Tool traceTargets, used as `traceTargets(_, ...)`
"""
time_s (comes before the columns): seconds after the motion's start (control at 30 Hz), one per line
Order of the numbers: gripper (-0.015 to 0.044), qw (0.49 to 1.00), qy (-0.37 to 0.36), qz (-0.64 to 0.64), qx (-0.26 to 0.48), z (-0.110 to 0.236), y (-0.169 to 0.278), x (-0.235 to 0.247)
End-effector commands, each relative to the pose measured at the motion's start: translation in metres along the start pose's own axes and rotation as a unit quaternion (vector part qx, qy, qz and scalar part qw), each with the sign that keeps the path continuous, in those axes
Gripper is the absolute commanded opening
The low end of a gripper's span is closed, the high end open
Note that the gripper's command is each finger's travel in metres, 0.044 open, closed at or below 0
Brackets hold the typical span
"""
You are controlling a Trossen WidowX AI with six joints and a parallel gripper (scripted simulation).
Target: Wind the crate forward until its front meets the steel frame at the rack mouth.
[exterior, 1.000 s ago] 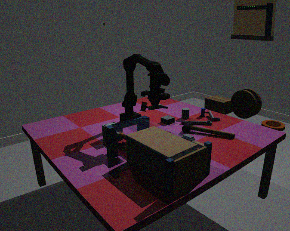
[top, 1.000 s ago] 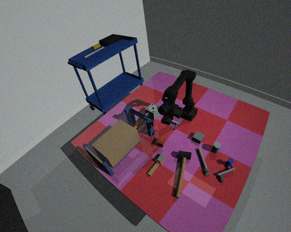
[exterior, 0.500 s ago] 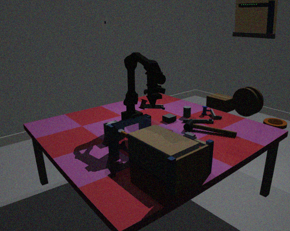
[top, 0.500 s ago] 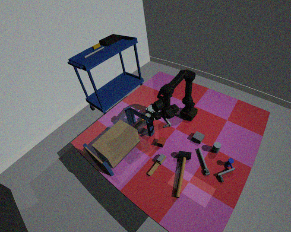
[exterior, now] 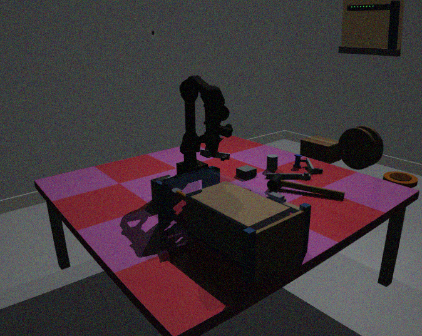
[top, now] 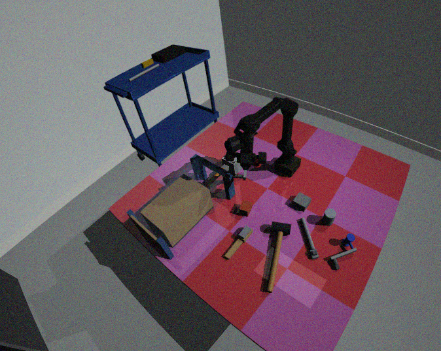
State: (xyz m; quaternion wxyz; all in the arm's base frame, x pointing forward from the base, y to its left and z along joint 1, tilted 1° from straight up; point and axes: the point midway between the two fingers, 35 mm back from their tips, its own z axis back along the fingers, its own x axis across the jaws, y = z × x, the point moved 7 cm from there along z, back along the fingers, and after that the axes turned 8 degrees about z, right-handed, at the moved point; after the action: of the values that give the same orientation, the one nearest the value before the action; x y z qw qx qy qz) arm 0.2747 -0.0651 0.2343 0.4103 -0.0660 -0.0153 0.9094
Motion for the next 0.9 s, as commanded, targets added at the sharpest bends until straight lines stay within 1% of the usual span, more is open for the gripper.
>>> traceTargets(0.0, 0.0, 0.996, 0.005, -0.085, 0.0, 0.002, 0.008, -0.007)
traceTargets(0.2, 0.0, 0.977, 0.006, -0.212, 0.004, 0.001, 0.019, -0.016)
traceTargets(0.4, 0.0, 0.941, 0.008, -0.338, 0.006, 0.0, 0.033, -0.025)
traceTargets(0.63, 0.0, 0.878, 0.009, -0.479, 0.008, -0.002, 0.05, -0.035)
traceTargets(0.87, 0.0, 0.796, 0.01, -0.605, 0.014, -0.003, 0.066, -0.042)
